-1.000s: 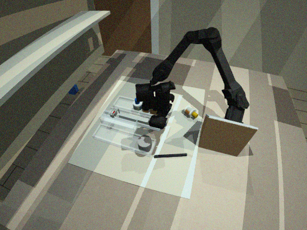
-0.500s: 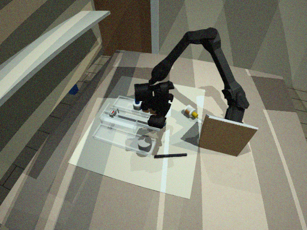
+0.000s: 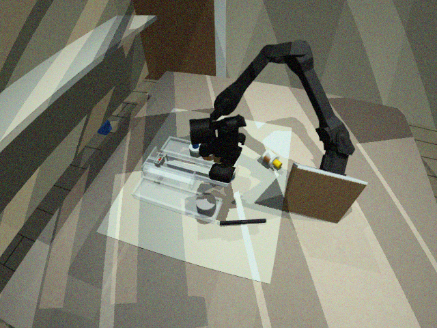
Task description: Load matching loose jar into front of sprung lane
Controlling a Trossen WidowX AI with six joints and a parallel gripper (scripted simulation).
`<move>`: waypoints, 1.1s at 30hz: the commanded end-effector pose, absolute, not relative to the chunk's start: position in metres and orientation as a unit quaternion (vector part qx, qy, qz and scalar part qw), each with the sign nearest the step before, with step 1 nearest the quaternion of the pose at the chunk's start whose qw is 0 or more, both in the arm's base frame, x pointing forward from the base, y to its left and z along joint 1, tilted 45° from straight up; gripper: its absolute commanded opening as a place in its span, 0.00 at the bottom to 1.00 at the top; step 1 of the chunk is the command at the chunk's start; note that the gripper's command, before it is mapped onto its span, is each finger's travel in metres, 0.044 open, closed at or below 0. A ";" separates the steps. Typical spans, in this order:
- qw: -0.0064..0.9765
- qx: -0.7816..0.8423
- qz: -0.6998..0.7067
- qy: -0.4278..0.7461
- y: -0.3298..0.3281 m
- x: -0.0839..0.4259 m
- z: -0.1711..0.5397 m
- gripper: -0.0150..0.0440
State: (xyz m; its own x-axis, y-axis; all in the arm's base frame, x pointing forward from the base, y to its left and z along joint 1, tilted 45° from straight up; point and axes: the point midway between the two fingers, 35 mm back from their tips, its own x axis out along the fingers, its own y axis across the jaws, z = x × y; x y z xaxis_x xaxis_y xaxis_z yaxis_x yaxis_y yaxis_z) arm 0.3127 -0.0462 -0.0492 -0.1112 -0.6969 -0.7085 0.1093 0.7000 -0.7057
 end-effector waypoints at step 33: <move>0.640 -0.219 -0.322 0.663 -0.046 0.335 -0.043 0.25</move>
State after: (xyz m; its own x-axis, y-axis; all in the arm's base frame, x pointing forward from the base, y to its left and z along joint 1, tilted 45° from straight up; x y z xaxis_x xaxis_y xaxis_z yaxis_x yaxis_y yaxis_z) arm 0.3238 -0.0467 -0.0470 -0.1120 -0.6970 -0.7082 0.1077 0.7000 -0.7060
